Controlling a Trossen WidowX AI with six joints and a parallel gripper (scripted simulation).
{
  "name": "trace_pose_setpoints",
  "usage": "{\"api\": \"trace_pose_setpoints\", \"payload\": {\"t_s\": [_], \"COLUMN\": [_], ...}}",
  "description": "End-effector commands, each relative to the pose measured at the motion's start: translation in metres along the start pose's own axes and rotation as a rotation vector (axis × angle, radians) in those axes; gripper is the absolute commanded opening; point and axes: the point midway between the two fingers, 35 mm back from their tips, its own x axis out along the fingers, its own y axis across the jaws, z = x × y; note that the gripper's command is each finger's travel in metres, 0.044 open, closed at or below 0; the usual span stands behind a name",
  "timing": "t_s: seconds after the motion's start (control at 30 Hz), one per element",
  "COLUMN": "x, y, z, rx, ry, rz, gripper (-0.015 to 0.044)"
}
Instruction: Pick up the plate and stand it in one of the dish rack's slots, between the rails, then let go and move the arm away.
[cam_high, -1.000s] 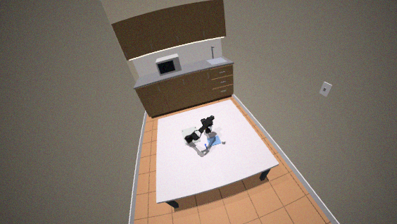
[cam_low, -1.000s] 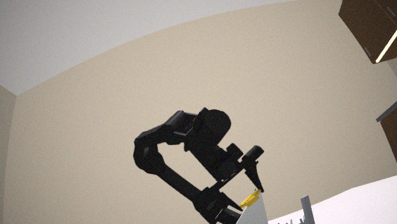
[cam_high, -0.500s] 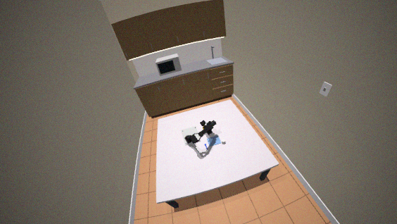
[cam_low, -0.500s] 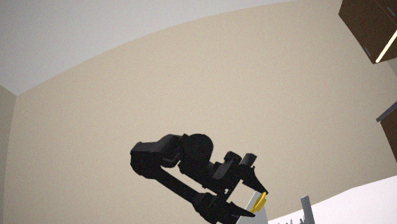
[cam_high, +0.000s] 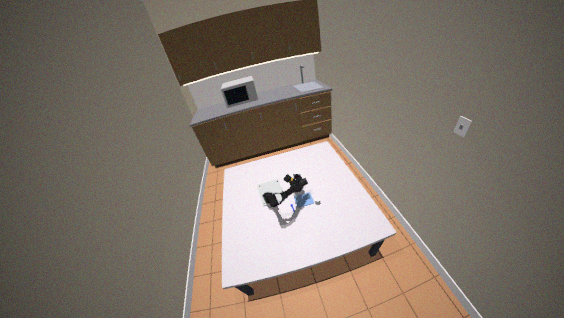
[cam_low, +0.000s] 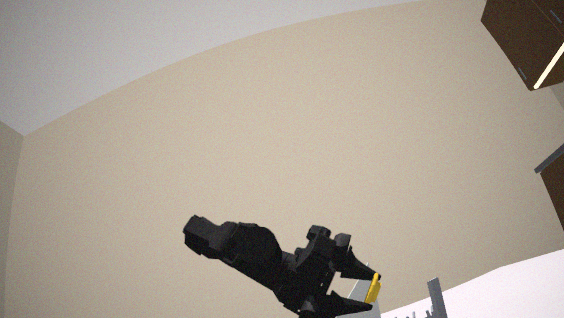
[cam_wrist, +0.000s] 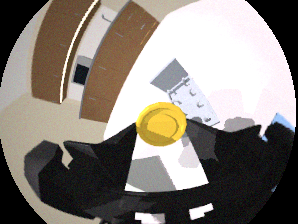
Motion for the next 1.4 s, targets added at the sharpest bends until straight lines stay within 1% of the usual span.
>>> {"api": "trace_pose_setpoints", "payload": {"t_s": [0.0, 0.23, 0.47, 0.7, 0.93, 1.03, 1.37], "x": [0.001, -0.001, -0.005, -0.01, -0.018, -0.02, -0.018], "y": [-0.001, -0.006, -0.012, -0.016, -0.02, -0.021, -0.022], "z": [-0.001, -0.001, -0.002, -0.004, -0.007, -0.008, -0.009], "rx": [-0.073, -0.23, -0.394, -0.565, -0.74, -0.777, -0.777], "ry": [-0.058, -0.191, -0.326, -0.455, -0.573, -0.596, -0.595], "rz": [0.024, 0.035, 0.01, -0.049, -0.143, -0.167, -0.167], "gripper": [0.0, 0.0, 0.0, 0.0, 0.0, 0.0, 0.0]}}
